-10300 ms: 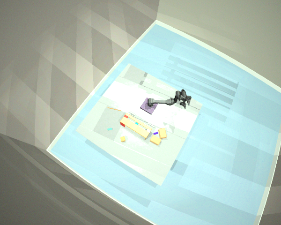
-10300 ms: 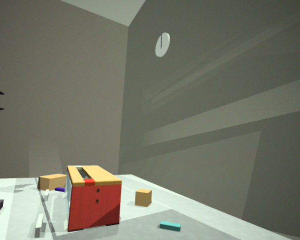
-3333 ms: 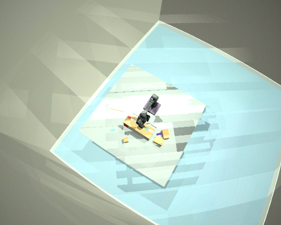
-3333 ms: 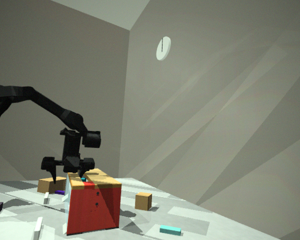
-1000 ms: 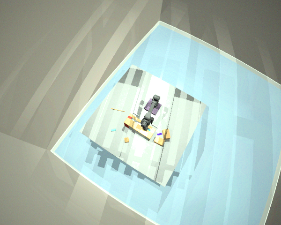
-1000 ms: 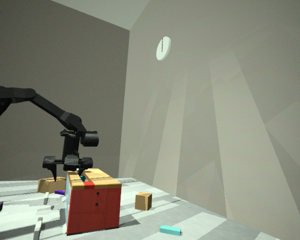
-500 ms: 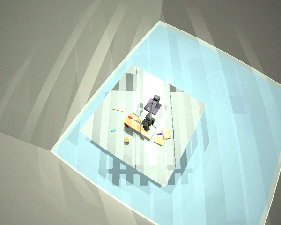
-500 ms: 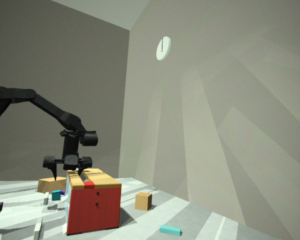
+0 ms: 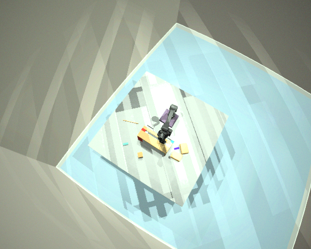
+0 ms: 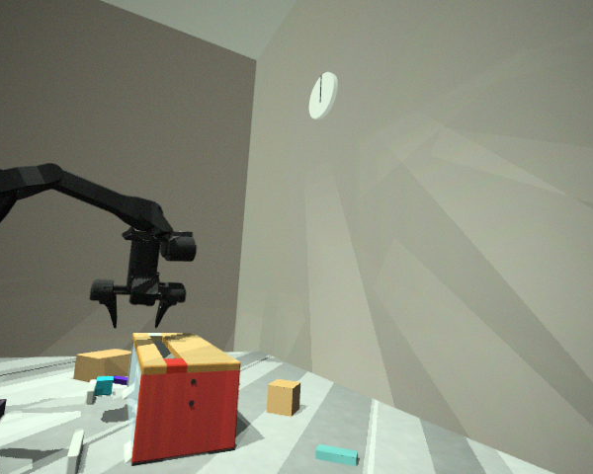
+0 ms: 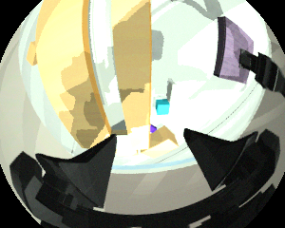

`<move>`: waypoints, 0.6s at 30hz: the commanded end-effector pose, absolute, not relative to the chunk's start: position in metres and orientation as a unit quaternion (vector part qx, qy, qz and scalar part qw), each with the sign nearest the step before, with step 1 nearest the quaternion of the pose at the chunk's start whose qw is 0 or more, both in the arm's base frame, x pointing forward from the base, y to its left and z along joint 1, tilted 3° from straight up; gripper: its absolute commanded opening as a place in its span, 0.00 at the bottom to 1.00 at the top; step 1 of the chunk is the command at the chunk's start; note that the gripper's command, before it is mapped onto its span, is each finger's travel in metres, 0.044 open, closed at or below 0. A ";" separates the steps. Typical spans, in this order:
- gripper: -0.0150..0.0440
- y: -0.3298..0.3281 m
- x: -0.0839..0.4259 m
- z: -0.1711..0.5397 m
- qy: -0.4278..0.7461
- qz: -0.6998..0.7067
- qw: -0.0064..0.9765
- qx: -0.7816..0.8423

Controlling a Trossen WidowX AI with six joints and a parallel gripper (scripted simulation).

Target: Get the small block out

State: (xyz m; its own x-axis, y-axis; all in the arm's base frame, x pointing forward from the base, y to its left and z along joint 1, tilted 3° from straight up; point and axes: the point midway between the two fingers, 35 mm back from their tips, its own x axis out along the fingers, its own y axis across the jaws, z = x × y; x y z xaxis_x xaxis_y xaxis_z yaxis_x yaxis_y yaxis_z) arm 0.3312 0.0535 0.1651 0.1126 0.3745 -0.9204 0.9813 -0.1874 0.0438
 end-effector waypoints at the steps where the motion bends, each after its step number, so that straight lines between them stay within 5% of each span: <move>1: 0.84 0.055 0.331 0.164 0.534 -0.397 0.393 0.635; 4: 0.74 0.060 0.328 0.165 0.580 -0.317 0.500 0.560; 9: 0.74 0.070 0.324 0.166 0.631 -0.163 0.652 0.387; 18: 0.74 0.087 0.333 0.173 0.616 -0.011 0.767 0.180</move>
State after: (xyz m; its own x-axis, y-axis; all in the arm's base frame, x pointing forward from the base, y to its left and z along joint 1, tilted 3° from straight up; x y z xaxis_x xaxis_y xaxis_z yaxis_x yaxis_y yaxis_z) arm 0.3347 0.0786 0.1696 0.1974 0.2541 -0.9468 0.6227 0.7135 0.3213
